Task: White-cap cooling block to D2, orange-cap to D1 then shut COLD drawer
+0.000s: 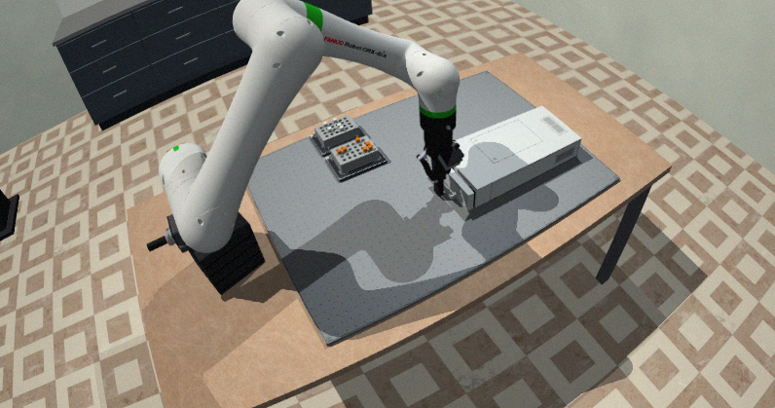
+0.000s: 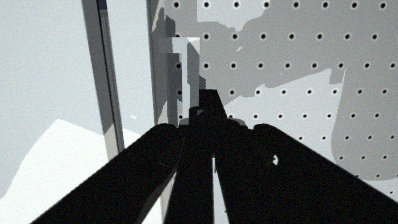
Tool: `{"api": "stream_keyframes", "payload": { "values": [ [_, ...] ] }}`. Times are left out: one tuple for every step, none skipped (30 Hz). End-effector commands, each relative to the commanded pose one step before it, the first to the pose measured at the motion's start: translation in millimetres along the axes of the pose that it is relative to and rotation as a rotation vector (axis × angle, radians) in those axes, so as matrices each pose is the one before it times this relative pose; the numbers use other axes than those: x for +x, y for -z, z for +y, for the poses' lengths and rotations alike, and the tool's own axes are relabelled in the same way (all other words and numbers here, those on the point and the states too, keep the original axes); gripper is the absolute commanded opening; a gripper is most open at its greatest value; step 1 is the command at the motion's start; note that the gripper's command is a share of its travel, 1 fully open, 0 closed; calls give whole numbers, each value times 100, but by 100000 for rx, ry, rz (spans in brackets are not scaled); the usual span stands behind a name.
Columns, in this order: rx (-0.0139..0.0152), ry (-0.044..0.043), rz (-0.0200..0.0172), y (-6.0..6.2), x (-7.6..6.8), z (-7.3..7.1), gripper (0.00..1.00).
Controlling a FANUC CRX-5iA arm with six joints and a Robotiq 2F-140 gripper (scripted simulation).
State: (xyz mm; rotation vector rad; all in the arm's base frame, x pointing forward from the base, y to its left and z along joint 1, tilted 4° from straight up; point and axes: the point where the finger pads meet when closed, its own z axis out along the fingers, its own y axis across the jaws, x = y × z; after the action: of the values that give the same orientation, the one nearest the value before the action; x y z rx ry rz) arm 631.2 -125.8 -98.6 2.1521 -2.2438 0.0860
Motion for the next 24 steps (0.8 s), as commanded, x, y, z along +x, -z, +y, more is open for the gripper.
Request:
{"api": "stream_keyframes", "payload": {
  "values": [
    [195,18,31,105,12,-178,10],
    [0,0,0,0,0,-33,10],
    [0,0,0,0,0,-33,10],
    [0,0,0,0,0,0,10],
    [0,0,0,0,0,0,10],
    [-1,0,0,0,0,-36,10],
    [1,0,0,0,0,-32,10],
    [0,0,0,0,0,-33,10],
    [0,0,0,0,0,-33,10],
    [0,0,0,0,0,-33,10],
    [0,0,0,0,0,-33,10],
    [0,0,0,0,0,-33,10],
    [0,0,0,0,0,-33,10],
    [0,0,0,0,0,-33,10],
    [0,0,0,0,0,-33,10],
    [-1,0,0,0,0,-2,10],
    [-1,0,0,0,0,-2,10],
    [0,0,0,0,0,-1,10],
    [2,0,1,0,0,6,10],
    [-1,0,0,0,0,-3,10],
    [0,0,0,0,0,0,10],
    [0,0,0,0,0,0,10],
    [0,0,0,0,0,0,10],
    [0,0,0,0,0,0,10]
  ]
}}
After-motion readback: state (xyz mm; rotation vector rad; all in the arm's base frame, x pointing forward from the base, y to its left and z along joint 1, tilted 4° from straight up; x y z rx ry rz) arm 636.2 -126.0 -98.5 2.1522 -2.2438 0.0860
